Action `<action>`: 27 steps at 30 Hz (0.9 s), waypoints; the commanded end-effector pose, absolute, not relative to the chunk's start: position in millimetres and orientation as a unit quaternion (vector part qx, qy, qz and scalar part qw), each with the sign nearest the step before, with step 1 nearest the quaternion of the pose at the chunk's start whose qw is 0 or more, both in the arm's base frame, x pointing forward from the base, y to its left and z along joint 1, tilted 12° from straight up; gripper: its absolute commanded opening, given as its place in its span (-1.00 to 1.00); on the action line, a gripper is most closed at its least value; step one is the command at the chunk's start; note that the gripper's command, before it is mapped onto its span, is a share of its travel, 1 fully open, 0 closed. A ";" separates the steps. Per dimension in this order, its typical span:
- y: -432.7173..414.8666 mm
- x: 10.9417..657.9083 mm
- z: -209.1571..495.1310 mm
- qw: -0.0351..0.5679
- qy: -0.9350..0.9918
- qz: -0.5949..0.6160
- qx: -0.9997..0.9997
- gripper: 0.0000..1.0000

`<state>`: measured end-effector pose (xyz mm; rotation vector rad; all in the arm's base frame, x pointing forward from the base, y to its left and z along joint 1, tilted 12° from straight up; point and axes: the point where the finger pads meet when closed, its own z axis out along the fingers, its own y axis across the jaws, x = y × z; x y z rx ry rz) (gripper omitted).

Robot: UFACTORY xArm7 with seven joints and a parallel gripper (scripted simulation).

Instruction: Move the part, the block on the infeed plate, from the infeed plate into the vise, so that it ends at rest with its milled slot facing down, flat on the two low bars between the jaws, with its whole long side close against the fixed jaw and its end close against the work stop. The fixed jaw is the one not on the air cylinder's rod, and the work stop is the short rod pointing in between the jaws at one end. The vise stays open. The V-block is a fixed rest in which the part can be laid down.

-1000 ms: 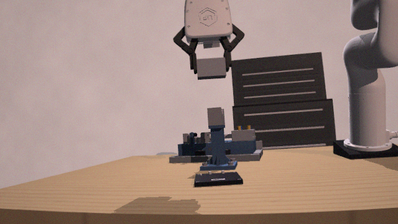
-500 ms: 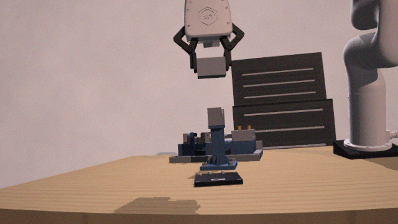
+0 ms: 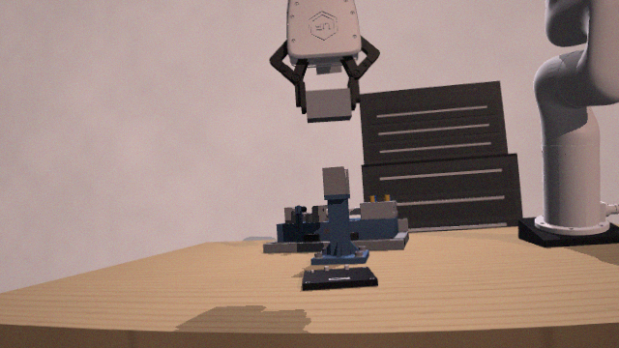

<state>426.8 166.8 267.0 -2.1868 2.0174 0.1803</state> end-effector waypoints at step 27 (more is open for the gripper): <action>118.4 433.7 259.0 0.079 0.696 0.060 -0.711 -1.00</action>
